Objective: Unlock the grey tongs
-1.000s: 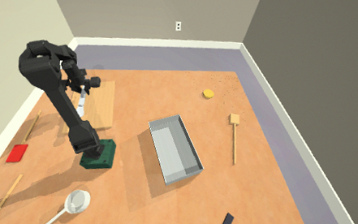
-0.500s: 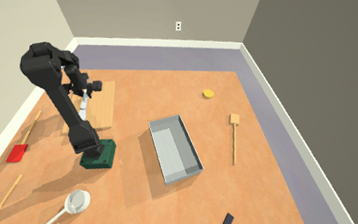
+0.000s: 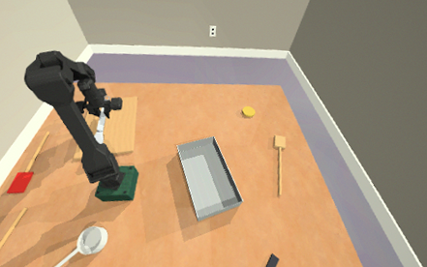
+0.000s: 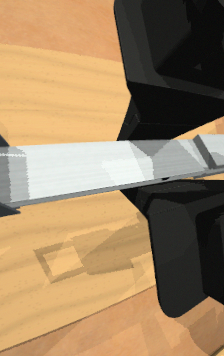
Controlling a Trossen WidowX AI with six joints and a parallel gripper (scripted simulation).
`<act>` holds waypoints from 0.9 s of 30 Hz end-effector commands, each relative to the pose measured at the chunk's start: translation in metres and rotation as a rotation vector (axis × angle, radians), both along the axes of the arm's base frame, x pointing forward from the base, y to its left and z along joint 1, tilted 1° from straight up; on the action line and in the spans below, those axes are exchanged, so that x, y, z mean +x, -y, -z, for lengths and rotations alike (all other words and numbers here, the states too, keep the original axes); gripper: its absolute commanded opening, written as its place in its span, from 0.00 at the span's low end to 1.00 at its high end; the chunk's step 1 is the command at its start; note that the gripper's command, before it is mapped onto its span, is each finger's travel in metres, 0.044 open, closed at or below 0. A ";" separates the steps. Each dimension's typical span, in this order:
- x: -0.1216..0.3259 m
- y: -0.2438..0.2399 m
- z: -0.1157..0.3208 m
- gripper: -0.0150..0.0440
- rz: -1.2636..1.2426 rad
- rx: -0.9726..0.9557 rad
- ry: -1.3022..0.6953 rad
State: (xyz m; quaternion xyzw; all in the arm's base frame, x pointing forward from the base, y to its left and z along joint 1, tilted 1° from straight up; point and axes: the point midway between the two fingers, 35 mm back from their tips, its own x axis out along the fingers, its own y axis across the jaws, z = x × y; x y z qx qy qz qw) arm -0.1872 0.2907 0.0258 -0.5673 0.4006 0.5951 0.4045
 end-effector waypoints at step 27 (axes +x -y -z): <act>0.133 -0.050 -0.074 1.00 0.004 0.000 0.015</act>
